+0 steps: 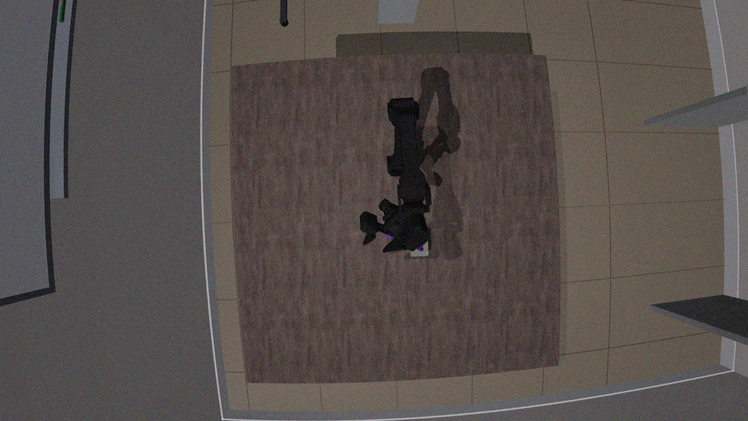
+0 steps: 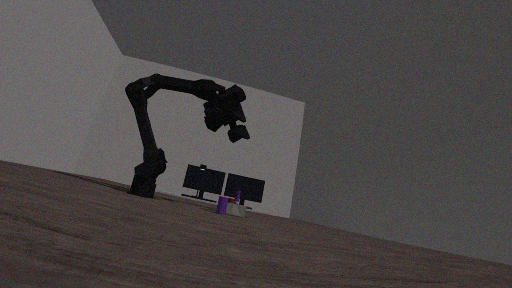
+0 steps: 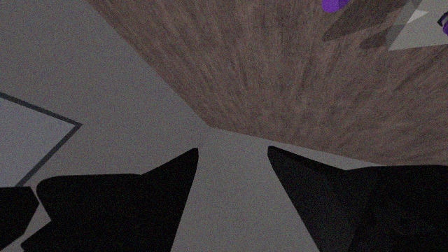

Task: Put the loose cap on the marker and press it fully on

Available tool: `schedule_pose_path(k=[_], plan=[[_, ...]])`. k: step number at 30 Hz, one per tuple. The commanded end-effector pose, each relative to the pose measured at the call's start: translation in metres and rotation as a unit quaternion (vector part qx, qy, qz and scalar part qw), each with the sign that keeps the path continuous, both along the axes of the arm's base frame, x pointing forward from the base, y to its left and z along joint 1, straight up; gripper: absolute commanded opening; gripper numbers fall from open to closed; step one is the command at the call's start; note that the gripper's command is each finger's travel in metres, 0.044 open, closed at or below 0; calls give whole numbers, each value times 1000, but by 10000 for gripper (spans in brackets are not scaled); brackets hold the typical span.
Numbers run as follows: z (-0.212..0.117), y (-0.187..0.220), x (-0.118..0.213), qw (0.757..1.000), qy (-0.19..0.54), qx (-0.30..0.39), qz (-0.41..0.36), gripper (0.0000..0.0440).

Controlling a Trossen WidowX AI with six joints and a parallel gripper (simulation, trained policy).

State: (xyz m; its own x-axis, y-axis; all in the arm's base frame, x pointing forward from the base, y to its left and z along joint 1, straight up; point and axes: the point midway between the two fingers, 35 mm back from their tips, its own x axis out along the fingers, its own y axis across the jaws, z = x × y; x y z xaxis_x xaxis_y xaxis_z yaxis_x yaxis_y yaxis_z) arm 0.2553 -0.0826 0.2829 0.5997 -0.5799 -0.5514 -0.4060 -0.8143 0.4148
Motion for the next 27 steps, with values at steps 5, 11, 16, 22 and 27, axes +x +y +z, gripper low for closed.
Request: schedule_pose_path(k=[5, 11, 16, 22, 27], plan=[[-10, 5, 7, 999, 34, 15, 12, 330], [-21, 9, 11, 997, 66, 27, 21, 330], [-29, 12, 15, 995, 92, 37, 29, 330], [-39, 15, 19, 991, 121, 51, 36, 330], [-48, 18, 22, 987, 145, 63, 42, 330]])
